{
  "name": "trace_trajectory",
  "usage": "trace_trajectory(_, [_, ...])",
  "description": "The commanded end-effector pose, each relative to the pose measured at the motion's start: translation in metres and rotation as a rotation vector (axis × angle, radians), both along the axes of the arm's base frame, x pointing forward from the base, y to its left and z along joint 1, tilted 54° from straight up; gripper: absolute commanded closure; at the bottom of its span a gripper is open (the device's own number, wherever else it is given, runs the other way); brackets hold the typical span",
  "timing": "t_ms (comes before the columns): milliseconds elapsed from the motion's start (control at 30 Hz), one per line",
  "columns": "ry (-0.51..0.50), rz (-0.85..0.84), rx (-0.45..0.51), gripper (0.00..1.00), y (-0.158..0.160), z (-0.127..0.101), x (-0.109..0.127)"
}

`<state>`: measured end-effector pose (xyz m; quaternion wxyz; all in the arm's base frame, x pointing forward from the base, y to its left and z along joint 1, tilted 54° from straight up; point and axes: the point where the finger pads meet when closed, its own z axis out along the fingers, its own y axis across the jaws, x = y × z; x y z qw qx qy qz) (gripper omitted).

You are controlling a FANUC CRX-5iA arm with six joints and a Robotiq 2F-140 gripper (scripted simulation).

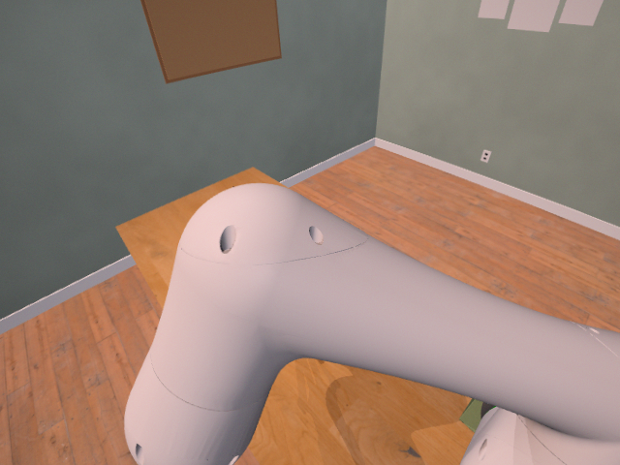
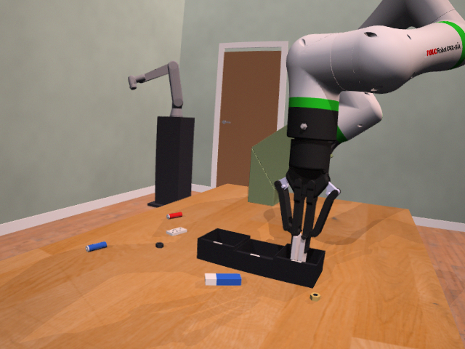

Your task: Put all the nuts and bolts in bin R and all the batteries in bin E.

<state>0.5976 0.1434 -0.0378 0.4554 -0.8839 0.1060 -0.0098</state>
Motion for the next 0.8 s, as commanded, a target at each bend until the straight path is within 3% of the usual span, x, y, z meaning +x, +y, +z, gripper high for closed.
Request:
trace_trajectory(0, [0.0, 0.0, 0.0, 0.85, 0.0, 0.0, 0.0])
trace_trajectory(767, [0.0, 0.0, 0.0, 0.85, -0.023, 0.016, -0.003])
